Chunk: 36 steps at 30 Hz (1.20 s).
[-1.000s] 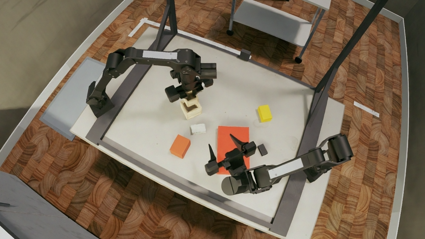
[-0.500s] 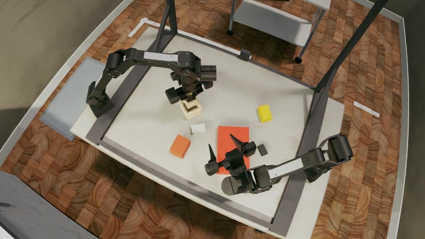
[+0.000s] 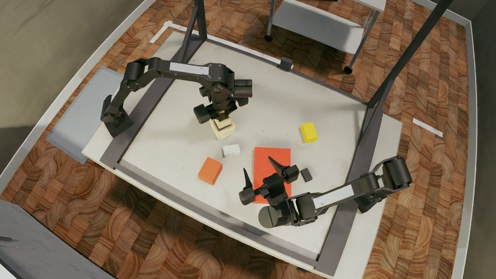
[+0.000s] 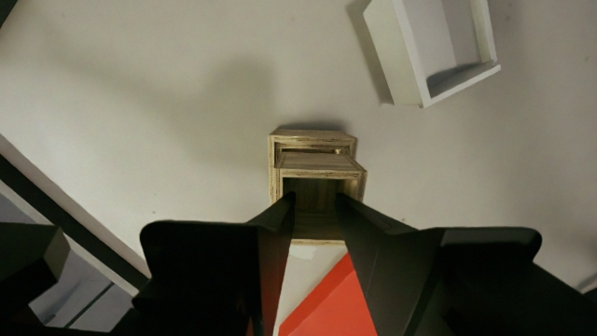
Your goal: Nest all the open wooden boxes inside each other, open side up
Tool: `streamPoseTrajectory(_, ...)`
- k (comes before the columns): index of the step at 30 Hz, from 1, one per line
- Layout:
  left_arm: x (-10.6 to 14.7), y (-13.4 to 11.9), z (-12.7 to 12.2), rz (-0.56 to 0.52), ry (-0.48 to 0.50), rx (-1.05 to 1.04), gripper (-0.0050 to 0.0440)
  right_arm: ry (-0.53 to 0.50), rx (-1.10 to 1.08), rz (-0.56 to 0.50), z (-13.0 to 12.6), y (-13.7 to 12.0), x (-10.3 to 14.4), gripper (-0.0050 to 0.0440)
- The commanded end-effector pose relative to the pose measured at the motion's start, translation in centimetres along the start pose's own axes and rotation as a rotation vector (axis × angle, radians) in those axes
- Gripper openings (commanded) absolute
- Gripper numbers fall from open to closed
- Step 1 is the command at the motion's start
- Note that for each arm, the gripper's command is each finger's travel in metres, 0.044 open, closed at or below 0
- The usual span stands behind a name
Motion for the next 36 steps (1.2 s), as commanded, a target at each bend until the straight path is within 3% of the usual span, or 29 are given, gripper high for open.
streamPoseTrajectory(1,0.1,0.7,0.1,-0.007,0.002,-0.026,0.04,0.002,0.002,0.001,0.0,-0.1,-0.6,0.0207)
streamPoseTrajectory(4,0.1,0.7,0.1,-0.007,0.002,-0.026,0.04,-0.021,-0.002,0.014,-0.1,-0.2,0.4,0.0207)
streamPoseTrajectory(36,0.1,0.7,0.1,-0.007,0.002,-0.026,0.04,-0.003,0.001,0.004,0.0,-0.2,-1.1,0.0207)
Point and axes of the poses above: on each arm, the point midway between the two fingers, 35 mm back from their tips, its own x axis back along the fingers, its own z axis across the jaws, y = z × x, the point moved 6 cm from there along x, back along the fingers, and after that the axes turned 1 degree about -x, right-handed, at the moved point
